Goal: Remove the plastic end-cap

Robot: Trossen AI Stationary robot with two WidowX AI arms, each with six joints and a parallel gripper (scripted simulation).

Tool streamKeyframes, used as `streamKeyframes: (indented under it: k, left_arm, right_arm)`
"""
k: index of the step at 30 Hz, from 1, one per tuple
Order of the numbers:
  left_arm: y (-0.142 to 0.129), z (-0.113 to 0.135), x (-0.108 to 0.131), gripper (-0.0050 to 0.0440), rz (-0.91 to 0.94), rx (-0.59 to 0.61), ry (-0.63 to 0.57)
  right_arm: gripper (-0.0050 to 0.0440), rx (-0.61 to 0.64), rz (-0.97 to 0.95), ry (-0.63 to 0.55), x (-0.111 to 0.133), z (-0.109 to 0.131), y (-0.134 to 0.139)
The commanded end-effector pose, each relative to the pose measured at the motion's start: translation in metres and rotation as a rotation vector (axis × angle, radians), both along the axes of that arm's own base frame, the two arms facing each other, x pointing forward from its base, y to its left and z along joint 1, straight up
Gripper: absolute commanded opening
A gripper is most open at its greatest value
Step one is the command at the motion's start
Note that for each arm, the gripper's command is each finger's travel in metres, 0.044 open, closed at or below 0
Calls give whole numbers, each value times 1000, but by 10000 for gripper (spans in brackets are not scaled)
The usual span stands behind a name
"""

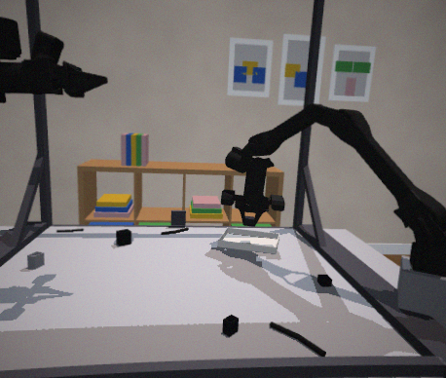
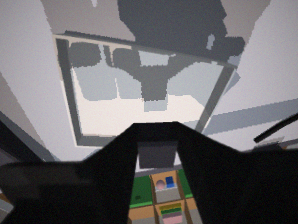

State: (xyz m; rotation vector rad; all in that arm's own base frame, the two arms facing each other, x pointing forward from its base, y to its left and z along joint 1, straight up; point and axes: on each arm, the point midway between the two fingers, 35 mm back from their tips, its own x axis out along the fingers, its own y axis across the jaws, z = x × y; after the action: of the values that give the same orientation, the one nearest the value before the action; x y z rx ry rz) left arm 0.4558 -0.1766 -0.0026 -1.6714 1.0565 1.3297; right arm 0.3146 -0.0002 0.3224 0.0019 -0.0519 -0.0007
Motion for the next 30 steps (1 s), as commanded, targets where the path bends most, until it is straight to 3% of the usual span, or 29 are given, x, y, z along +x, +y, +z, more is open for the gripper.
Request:
streamKeyframes:
  k: [1,27,30]
  left_arm:
    - [-5,2,-3,0,149,-23,34]
    - [-4,8,-2,0,157,-27,26]
    - [-4,-1,-2,0,156,-27,27]
  right_arm:
    - [0,5,-4,-15,-1,6,-1]
    - [0,5,-4,-15,-1,6,-1]
    - [0,5,-4,-15,-1,6,-1]
